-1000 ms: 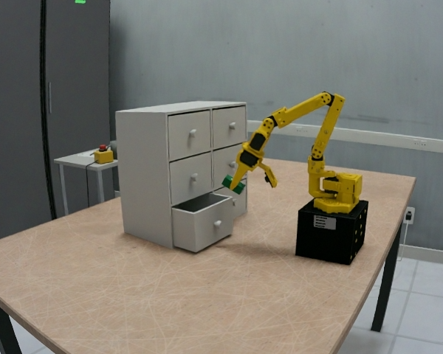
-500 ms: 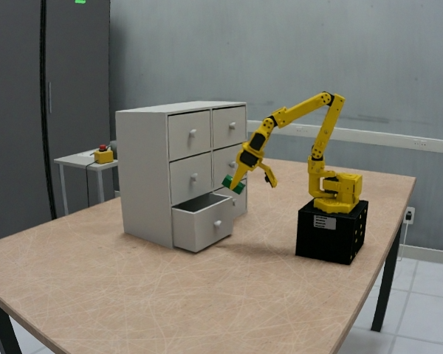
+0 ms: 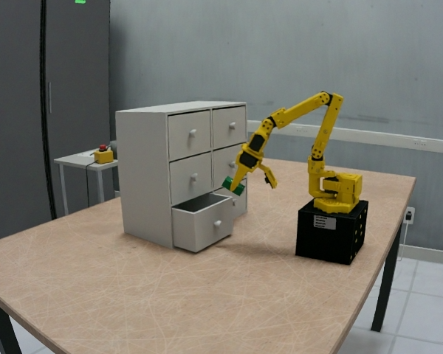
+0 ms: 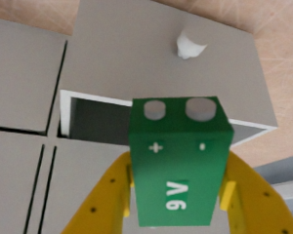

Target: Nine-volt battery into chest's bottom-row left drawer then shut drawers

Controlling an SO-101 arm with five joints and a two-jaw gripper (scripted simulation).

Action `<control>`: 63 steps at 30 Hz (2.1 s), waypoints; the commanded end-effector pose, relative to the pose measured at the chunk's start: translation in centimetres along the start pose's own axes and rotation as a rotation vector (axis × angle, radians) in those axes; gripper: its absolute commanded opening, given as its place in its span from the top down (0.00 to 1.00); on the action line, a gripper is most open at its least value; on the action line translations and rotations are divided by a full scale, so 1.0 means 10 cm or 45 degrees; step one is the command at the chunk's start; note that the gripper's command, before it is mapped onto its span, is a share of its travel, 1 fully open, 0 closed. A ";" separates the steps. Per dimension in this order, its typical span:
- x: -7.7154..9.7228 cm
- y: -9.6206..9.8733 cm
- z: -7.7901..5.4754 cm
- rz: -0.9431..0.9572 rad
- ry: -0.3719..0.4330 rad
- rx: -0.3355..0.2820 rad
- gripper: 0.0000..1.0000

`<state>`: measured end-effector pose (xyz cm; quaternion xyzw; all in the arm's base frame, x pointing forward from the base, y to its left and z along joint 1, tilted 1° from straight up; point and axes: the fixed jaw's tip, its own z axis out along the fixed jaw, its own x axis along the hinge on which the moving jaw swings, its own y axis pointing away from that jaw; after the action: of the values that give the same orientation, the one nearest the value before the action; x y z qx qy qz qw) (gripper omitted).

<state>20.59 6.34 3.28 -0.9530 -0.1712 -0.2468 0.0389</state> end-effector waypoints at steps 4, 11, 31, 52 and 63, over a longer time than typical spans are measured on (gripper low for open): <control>0.37 -0.01 0.17 -0.002 0.035 0.004 1.00; 0.60 -0.02 0.42 -0.003 0.035 0.006 1.00; 0.60 -0.02 0.42 -0.003 0.035 0.006 1.00; 0.62 -0.02 0.42 -0.005 0.035 0.008 1.00; 0.65 -0.03 0.42 -0.008 0.035 0.010 1.00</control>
<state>27.14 8.76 1.99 -0.9533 -0.1734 -0.2440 0.0388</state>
